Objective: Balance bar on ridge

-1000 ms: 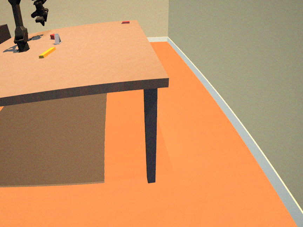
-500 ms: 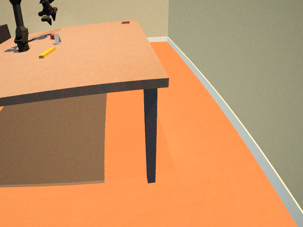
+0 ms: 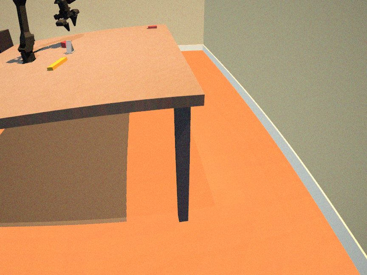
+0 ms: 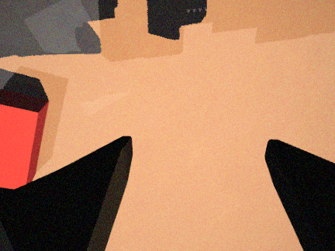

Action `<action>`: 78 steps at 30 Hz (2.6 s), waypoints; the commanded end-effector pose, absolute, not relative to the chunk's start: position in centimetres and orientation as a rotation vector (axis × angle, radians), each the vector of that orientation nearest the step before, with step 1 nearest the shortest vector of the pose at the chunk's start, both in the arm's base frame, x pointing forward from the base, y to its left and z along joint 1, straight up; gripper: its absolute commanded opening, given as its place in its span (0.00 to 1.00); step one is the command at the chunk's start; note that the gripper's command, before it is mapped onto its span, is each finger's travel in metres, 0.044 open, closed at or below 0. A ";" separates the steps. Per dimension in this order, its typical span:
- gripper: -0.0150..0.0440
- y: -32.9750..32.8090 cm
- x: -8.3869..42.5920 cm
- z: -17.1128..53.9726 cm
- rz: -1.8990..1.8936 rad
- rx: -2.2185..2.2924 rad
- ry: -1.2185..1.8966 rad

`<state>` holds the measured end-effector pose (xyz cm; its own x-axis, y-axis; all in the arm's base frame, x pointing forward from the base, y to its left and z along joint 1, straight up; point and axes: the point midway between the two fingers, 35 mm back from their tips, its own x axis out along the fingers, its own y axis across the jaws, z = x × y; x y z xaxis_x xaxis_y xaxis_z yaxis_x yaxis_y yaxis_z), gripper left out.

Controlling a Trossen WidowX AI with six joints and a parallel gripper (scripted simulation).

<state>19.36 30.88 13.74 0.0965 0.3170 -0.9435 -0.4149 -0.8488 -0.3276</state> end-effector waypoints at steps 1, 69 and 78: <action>0.79 29.3 20.8 13.3 1.779 -1.838 0.170; 0.79 -2.7 33.2 12.3 1.275 -1.431 0.979; 0.79 -7.2 32.2 12.2 1.217 -1.359 1.060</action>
<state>32.57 -5.73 12.18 0.1214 0.0151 -0.9925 -0.9799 -0.1574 -0.1222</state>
